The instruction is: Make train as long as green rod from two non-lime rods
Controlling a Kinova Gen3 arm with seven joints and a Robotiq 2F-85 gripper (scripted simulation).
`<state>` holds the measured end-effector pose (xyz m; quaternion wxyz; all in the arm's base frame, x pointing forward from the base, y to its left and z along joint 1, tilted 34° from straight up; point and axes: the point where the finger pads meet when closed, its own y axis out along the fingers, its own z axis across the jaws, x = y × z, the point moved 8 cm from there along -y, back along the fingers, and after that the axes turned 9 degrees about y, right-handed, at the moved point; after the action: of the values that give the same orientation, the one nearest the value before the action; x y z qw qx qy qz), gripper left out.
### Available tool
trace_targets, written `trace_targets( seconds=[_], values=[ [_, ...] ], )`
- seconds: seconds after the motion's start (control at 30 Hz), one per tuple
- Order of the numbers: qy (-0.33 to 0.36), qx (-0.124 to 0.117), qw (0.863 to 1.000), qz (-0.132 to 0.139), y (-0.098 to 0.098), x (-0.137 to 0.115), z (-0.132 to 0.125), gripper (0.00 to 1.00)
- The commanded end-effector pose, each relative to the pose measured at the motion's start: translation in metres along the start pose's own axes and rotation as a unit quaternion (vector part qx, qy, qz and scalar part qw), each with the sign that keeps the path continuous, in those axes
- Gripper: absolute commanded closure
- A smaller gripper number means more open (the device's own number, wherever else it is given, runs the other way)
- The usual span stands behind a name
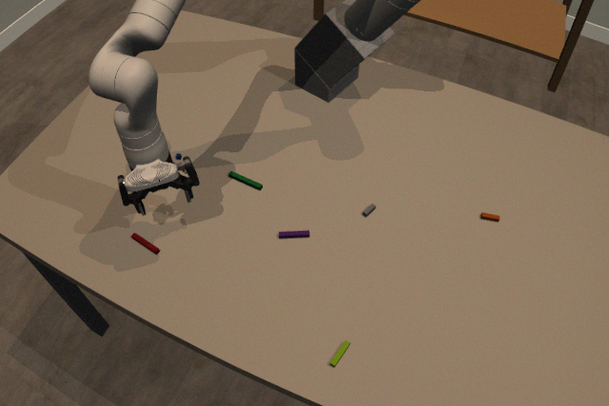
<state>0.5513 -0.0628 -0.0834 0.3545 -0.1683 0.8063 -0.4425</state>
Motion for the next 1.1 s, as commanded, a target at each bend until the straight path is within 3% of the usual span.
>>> trace_targets(
  seconds=[0.0, 1.07],
  values=[
    [0.000, 0.001, 1.000, 0.000, -0.0013, -0.0002, 0.0007, 0.00],
    [0.000, 0.001, 1.000, 0.000, -0.0013, -0.0002, 0.0007, 0.00]
  ],
)
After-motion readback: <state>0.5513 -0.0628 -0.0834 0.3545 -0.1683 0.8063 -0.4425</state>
